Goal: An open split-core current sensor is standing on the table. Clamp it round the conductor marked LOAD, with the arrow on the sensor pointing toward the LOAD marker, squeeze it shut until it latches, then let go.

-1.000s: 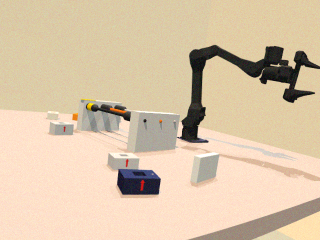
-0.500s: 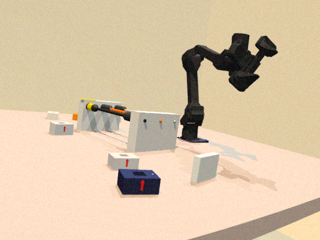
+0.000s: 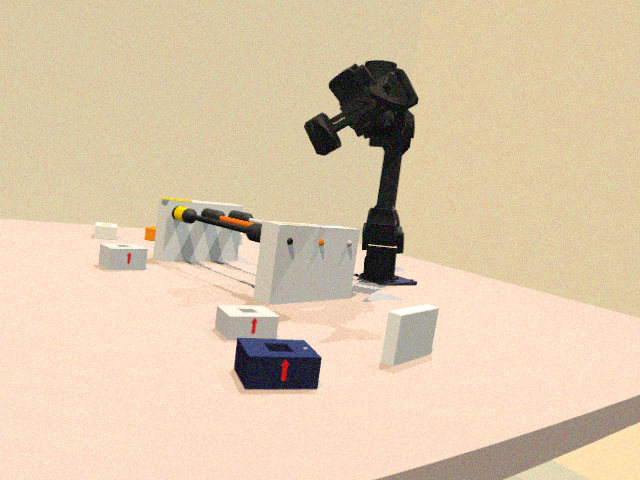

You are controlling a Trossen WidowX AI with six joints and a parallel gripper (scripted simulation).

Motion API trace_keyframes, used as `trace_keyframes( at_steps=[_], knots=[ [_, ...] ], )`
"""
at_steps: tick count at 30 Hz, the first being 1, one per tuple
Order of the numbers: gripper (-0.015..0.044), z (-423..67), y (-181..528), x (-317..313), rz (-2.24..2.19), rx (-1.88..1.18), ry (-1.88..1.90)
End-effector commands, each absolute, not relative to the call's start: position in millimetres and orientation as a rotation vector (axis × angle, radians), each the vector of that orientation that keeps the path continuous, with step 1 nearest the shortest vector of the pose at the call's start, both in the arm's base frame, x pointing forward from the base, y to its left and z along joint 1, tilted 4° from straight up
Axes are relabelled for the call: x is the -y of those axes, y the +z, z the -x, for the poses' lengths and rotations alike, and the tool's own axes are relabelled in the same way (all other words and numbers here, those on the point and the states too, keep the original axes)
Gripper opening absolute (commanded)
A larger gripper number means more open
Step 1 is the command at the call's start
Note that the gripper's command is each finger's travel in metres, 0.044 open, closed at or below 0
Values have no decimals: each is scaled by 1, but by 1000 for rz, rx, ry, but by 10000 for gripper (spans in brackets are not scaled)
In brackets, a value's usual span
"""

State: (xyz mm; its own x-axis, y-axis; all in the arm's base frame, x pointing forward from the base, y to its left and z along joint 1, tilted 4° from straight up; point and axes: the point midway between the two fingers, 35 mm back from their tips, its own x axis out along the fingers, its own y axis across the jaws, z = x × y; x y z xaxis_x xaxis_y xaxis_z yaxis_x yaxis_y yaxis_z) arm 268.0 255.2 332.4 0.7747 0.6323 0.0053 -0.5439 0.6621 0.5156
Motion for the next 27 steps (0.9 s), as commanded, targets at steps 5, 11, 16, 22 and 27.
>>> trace_keyframes(
  at_steps=[5, 11, 16, 22, 27],
  knots=[
    [440, -317, 328, -130, -280, -27, 355],
    [440, -321, 325, -37, -84, 38, 105],
    [440, -316, 323, 0, 0, 50, 0],
    [440, -320, 323, 2, 0, 21, -6],
    [440, -350, 318, 18, -5, -193, -51]
  ],
)
